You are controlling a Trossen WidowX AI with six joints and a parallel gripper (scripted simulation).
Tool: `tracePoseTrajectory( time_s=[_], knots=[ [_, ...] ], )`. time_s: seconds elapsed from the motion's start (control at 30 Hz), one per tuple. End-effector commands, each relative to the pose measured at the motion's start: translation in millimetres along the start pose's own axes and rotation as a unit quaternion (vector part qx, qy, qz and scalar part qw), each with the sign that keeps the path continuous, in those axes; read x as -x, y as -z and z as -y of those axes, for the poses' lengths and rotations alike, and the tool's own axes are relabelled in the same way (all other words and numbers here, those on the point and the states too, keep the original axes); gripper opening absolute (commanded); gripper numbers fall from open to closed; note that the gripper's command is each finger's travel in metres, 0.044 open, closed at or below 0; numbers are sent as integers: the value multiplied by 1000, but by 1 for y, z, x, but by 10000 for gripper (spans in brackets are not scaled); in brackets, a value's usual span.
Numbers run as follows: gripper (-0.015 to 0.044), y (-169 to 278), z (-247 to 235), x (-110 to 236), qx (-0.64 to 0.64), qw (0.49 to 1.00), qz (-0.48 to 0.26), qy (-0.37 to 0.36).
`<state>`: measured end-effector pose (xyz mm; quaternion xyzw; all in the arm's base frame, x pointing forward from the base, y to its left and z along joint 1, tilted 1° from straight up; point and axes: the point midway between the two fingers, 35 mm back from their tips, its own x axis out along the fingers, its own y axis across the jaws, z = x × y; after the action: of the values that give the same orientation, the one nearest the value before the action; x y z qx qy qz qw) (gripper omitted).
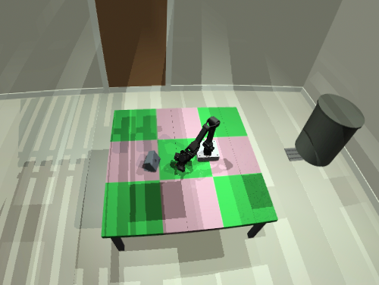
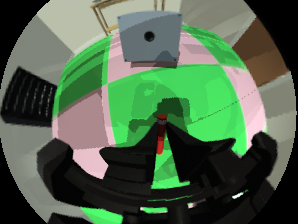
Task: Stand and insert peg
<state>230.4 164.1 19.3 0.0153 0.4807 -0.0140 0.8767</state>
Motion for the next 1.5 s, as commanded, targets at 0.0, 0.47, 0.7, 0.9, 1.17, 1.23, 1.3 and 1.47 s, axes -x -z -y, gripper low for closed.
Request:
tracePoseTrajectory(
  time_s=[0.0, 0.47, 0.7, 0.9, 1.17, 1.23, 1.3, 1.47],
  knots=[
    [49, 1, 0, 2, -3, 1000, 16, 1],
    [49, 6, 0, 10, -2, 997, 76, 0],
    [49, 10, 0, 13, -2, 994, 106, 0],
    [49, 12, 0, 16, -2, 991, 132, 0],
    [49, 16, 0, 20, -2, 986, 166, 0],
    [49, 18, 0, 21, -2, 985, 174, 0],
    [49, 19, 0, 21, -2, 983, 183, 0],
    [49, 21, 0, 23, -2, 979, 204, 0]
  ],
)
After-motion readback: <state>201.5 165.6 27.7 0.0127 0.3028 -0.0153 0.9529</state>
